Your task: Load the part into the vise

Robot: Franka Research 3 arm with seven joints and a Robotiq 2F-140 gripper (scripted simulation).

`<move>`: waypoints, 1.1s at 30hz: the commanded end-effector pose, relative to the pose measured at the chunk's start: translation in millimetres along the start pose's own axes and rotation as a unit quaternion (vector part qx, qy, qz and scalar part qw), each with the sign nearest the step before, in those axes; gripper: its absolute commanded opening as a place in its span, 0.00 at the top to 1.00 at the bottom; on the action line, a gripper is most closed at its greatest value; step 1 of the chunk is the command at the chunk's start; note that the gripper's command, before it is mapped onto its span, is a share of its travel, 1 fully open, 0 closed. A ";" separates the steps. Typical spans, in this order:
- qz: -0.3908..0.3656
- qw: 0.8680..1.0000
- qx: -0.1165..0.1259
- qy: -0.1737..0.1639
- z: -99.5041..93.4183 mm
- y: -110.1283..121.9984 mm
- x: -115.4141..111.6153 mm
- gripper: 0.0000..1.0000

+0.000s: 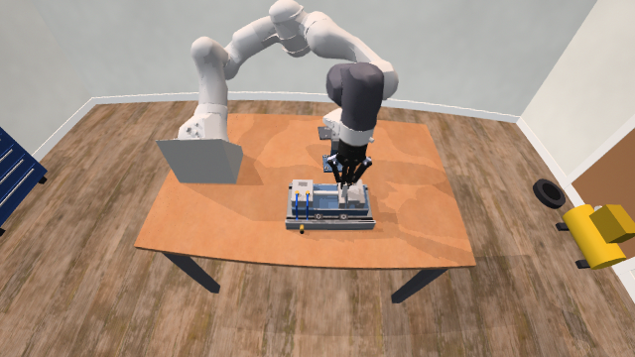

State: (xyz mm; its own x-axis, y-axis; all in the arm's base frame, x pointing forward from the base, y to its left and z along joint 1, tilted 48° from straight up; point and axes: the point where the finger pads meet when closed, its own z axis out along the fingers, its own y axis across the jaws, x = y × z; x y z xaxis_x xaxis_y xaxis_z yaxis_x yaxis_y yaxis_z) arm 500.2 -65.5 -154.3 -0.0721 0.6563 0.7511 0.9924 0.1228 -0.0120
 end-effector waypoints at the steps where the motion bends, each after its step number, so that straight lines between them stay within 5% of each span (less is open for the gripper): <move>1: -0.004 1.000 -0.002 -0.002 -0.1 -0.4 0.3 1.00; 24: -0.004 1.000 -0.002 -0.002 -2.9 -4.0 0.3 1.00; 33: -0.004 1.000 -0.002 -0.002 -18.1 -4.1 0.4 1.00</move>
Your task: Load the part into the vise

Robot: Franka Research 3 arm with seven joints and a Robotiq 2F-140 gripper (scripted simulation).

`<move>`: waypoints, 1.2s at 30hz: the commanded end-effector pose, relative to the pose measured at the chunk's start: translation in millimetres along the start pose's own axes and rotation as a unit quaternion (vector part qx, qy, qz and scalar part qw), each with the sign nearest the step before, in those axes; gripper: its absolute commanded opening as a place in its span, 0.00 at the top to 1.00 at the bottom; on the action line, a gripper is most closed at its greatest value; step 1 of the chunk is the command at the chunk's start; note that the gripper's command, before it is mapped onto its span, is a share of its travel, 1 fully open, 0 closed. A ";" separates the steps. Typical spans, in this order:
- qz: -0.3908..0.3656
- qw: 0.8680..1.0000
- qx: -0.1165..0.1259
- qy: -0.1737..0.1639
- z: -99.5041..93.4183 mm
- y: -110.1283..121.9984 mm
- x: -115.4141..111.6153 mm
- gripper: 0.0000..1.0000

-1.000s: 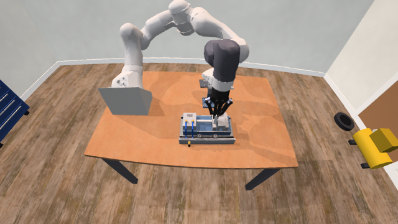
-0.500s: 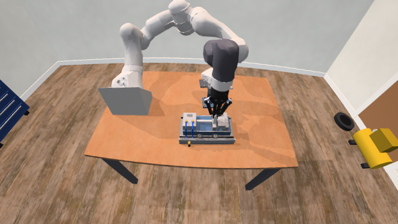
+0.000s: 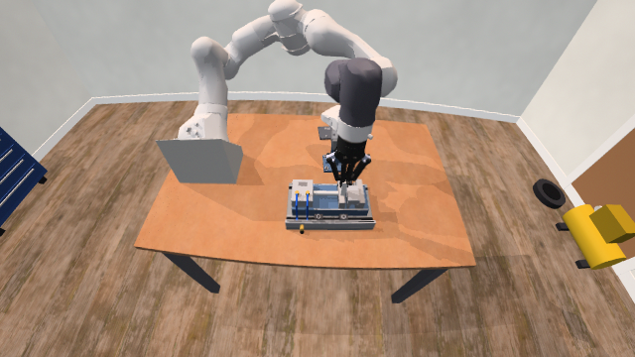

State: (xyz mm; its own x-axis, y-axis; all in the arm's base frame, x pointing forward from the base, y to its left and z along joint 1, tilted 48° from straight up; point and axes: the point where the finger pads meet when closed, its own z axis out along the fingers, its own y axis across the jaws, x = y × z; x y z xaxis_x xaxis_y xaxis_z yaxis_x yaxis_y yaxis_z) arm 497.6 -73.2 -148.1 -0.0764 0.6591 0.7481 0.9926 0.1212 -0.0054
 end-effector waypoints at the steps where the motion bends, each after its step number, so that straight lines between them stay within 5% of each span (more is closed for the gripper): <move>1: -0.002 1.000 0.001 0.001 -11.0 -0.4 0.6 1.00; 20: -0.002 1.000 0.001 0.001 -48.3 -0.3 0.6 1.00; 36: -0.002 1.000 0.001 0.001 -52.6 -0.3 0.6 1.00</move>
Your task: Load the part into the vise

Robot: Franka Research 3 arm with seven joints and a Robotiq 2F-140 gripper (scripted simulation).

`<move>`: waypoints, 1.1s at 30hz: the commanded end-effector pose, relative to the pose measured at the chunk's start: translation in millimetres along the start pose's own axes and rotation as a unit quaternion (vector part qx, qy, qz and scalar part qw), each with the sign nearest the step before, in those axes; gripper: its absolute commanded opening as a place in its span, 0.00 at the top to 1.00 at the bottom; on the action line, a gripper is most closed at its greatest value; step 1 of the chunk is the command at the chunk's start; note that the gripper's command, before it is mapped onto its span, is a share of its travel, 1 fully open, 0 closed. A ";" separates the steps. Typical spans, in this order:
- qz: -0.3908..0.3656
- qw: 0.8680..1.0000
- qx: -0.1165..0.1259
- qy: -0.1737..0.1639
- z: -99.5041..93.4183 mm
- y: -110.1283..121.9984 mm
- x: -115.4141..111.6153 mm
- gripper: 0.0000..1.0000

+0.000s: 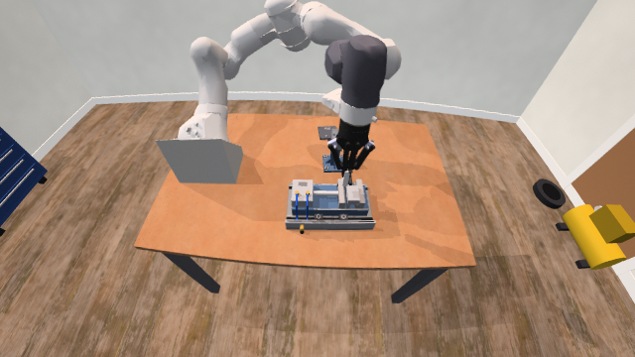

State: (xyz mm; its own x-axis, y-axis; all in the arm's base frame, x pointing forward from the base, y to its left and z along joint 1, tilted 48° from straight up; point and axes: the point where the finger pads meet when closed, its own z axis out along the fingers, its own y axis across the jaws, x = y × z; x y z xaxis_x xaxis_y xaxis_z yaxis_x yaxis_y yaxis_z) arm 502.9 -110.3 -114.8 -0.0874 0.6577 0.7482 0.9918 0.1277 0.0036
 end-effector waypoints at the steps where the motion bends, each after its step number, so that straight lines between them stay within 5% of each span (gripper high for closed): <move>1: 0.003 1.000 0.001 0.001 -2.4 -0.8 0.5 1.00; 9: -0.004 1.000 0.001 0.001 -2.3 -0.6 0.0 1.00; 13: -0.101 0.995 0.004 0.001 -0.9 3.2 -5.4 1.00; 33: -0.268 0.964 0.007 0.003 0.7 10.4 -14.9 1.00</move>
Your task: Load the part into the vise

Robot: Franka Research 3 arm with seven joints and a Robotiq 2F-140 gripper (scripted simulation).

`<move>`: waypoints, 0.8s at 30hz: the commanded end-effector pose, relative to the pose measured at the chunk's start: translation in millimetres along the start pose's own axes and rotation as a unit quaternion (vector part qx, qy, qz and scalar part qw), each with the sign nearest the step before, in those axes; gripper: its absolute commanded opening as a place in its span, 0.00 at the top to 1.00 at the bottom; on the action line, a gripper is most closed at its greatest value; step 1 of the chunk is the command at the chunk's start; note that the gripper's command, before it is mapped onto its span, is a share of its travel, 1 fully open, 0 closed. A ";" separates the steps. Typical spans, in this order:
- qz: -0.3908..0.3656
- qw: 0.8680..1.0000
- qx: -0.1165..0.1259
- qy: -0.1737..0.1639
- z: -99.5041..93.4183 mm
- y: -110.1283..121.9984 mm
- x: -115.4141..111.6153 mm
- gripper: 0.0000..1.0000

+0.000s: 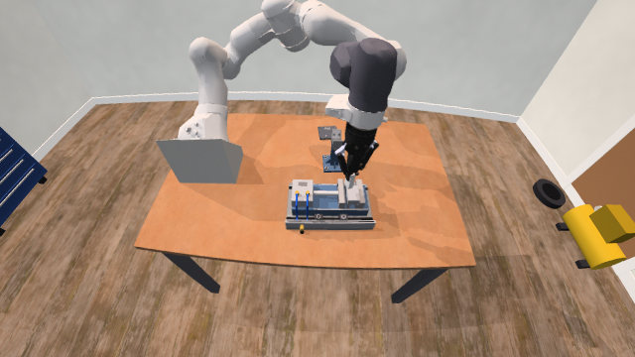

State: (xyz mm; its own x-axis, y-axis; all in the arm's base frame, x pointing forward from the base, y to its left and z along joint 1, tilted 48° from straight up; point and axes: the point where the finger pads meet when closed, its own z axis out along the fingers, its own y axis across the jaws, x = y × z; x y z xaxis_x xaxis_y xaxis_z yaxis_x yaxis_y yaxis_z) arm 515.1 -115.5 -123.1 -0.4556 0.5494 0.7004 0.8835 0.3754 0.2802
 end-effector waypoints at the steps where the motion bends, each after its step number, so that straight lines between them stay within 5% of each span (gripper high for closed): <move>1: -0.087 0.996 0.001 -0.003 0.2 -2.4 -4.3 1.00; 24: -0.261 0.965 0.002 -0.002 0.2 1.5 -16.6 1.00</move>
State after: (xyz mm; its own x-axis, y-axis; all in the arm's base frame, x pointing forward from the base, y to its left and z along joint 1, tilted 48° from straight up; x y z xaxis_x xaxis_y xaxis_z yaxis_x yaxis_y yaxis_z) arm 524.6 -121.4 -131.6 -0.7641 0.3579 0.5367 0.6355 0.5609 0.5307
